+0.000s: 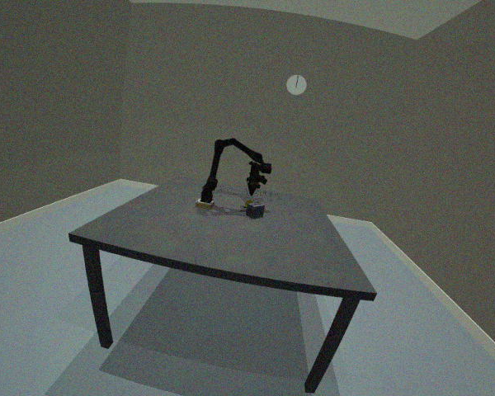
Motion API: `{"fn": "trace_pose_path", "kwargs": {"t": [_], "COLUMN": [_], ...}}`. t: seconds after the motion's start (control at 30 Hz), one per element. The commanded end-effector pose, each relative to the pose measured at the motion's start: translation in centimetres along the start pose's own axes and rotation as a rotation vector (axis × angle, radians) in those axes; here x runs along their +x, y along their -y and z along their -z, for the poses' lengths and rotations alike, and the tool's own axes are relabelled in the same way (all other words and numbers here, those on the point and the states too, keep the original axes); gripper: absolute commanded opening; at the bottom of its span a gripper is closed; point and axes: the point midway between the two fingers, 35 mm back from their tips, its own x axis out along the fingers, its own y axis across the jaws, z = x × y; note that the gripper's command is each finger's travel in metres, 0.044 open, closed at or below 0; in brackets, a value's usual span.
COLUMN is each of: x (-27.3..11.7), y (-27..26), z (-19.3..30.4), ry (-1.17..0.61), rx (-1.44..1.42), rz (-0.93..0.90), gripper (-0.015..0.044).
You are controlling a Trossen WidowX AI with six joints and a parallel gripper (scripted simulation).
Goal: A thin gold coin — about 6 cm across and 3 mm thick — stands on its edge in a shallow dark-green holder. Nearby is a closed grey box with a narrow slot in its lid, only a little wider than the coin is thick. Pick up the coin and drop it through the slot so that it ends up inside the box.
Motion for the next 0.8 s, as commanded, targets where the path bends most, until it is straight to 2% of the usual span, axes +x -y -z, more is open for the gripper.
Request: {"fn": "trace_pose_path", "kwargs": {"t": [0.0, 0.77], "x": [0.8, 4.7], "y": [0.0, -0.2], "z": [0.1, 0.0], "ry": [0.002, 0.002], "rx": [-0.006, -0.006], "rz": [-0.003, -0.003], "gripper": [0.0161, 0.0161]}}
